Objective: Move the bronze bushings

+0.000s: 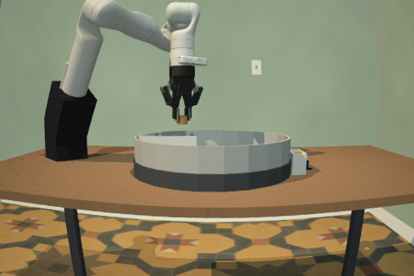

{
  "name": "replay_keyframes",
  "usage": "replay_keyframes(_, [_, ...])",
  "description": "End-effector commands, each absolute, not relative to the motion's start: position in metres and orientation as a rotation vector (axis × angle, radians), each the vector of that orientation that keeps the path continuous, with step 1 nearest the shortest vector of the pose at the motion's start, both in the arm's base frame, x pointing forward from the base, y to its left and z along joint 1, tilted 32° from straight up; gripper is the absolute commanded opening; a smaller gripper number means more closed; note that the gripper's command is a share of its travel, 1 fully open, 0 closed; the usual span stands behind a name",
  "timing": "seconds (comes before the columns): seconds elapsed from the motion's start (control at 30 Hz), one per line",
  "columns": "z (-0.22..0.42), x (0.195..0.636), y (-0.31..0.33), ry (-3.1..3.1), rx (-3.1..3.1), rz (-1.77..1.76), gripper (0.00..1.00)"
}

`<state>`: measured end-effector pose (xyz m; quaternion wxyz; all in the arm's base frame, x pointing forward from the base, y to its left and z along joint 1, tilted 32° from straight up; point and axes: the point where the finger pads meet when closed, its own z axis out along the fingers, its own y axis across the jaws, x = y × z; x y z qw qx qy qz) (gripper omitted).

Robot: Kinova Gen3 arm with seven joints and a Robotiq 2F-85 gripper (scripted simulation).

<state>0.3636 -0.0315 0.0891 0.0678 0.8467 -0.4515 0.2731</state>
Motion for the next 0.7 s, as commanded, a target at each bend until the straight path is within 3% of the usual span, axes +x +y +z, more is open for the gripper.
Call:
replay_keyframes(0.0, [0.093,0.364,-0.039,-1.366,2.551,0.837,0.0])
replay_keyframes(0.67, [0.097,0.359,-0.051,-1.359,2.556,0.838,0.0])
